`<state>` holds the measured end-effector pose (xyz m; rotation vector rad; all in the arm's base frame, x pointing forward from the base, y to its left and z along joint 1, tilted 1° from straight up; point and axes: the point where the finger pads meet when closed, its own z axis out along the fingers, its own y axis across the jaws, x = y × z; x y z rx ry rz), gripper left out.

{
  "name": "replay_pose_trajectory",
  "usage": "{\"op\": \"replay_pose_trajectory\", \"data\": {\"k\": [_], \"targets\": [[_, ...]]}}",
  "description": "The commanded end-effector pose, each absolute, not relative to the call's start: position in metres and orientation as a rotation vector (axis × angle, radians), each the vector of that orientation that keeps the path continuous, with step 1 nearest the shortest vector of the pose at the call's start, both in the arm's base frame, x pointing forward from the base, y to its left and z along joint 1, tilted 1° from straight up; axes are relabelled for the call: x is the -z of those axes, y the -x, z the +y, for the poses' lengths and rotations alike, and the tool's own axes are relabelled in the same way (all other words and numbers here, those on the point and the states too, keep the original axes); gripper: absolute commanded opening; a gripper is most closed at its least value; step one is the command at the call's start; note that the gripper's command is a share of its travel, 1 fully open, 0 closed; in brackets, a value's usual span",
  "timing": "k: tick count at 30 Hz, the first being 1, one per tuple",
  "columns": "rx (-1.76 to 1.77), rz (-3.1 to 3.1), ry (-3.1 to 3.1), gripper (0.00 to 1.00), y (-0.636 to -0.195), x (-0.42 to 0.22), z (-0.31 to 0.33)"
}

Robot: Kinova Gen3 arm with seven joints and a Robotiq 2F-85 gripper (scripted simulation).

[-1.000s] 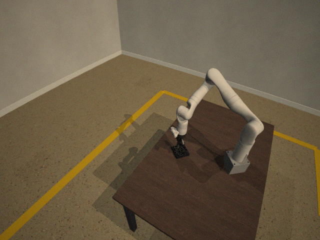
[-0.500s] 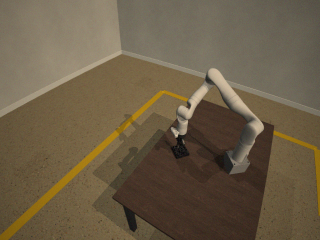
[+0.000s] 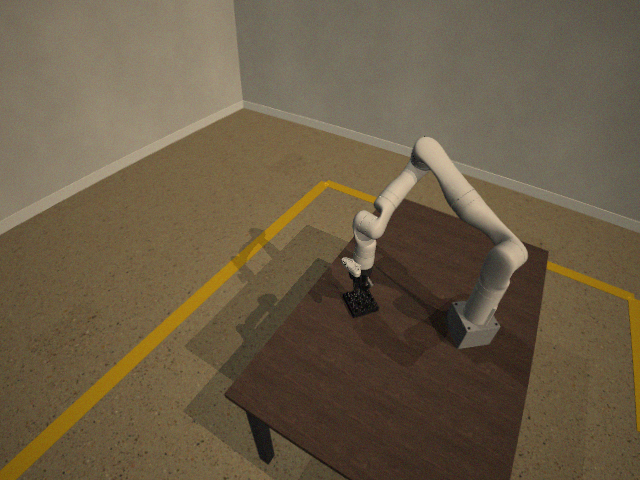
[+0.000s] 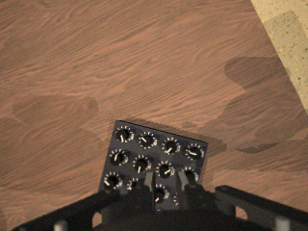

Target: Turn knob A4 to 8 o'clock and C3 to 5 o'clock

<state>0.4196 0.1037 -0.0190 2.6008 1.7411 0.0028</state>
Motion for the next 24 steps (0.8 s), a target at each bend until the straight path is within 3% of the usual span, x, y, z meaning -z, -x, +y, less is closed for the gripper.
{"op": "replay_pose_trajectory", "data": {"k": [1, 24], "targets": [[-0.002, 1.811, -2.555, 0.19, -0.4197, 0.0181, 0.1038], [0.003, 2.605, -1.738, 0.19, -0.4191, 0.0099, 0.1042]]}}
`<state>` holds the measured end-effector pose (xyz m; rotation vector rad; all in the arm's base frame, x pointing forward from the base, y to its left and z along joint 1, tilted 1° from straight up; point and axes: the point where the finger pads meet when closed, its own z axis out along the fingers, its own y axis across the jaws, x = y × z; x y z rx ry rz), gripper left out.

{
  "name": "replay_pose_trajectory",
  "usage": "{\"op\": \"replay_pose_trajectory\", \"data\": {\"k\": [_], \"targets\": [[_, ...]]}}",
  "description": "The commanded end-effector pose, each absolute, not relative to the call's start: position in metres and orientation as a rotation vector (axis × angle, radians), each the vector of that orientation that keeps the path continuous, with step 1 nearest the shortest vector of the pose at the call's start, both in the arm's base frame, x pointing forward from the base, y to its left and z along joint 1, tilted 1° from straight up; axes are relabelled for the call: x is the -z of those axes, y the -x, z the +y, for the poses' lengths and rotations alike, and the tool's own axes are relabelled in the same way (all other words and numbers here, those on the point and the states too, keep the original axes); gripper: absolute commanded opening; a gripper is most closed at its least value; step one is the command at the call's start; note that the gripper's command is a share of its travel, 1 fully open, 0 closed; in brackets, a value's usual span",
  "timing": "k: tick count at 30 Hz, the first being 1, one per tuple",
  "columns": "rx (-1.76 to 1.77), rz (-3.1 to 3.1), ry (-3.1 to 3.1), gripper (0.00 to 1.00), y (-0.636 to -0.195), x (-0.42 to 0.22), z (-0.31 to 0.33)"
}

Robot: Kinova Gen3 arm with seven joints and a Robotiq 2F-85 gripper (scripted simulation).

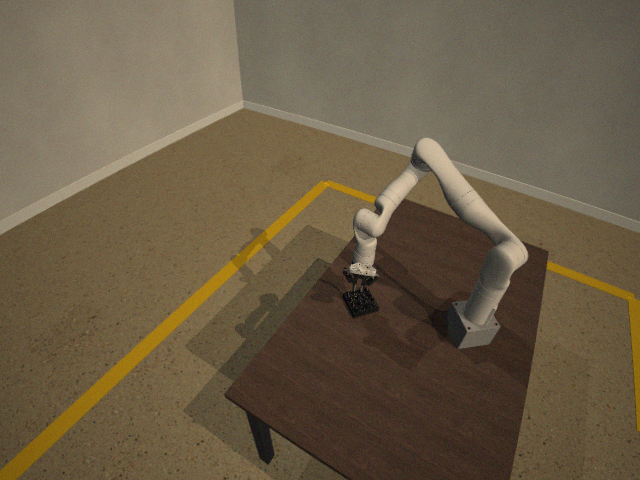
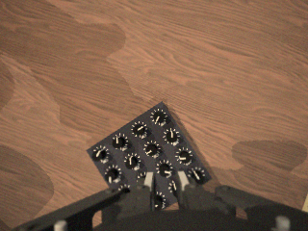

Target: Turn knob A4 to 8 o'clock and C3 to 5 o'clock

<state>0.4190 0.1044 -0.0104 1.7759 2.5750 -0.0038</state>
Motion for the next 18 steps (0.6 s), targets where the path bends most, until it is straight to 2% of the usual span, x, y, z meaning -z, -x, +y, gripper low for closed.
{"op": "replay_pose_trajectory", "data": {"k": [1, 18], "targets": [[0.004, 2.635, -1.692, 0.19, -0.4191, 0.0095, 0.1042], [0.006, 2.934, -1.097, 0.19, -0.4189, 0.0045, 0.1041]]}}
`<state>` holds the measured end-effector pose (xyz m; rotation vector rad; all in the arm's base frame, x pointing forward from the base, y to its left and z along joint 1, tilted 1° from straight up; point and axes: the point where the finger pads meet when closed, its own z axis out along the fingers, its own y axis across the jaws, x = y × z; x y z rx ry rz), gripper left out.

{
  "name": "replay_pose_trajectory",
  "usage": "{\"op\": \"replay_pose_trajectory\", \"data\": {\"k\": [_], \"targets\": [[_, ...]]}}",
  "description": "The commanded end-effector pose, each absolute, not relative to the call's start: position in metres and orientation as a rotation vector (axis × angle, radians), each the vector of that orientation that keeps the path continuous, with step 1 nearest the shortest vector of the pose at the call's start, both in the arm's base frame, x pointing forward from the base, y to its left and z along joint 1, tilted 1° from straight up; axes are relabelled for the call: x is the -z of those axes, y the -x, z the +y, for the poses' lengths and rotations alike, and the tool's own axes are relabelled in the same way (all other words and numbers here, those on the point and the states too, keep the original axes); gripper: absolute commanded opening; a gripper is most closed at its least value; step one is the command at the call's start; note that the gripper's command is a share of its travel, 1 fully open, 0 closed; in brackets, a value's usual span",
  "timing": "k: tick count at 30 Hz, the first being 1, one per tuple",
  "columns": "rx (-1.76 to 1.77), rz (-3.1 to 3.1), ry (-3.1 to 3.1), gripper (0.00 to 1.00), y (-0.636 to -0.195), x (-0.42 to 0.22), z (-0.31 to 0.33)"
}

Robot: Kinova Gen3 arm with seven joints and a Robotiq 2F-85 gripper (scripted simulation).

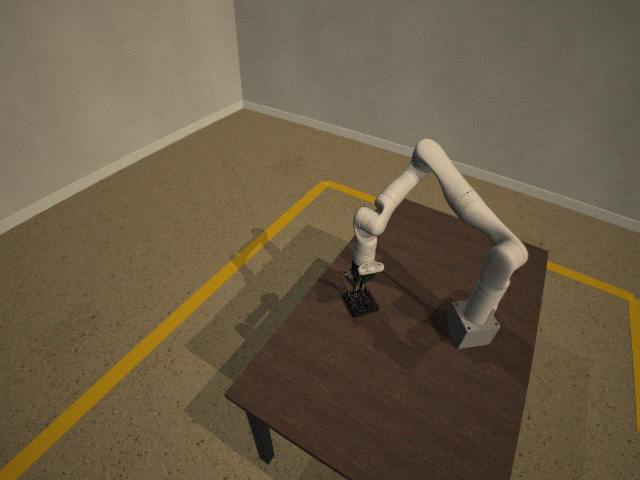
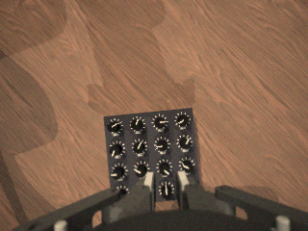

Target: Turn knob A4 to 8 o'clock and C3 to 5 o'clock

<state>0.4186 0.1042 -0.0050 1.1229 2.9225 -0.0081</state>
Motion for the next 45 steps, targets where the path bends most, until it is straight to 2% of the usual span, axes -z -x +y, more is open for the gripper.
{"op": "replay_pose_trajectory", "data": {"k": [1, 17, 45], "targets": [[0.006, 2.944, -1.068, 0.19, -0.4189, 0.0043, 0.1040], [0.007, 3.015, -0.847, 0.19, -0.4189, 0.0025, 0.1039], [0.007, 3.019, -0.836, 0.19, -0.4189, 0.0024, 0.1039]]}}
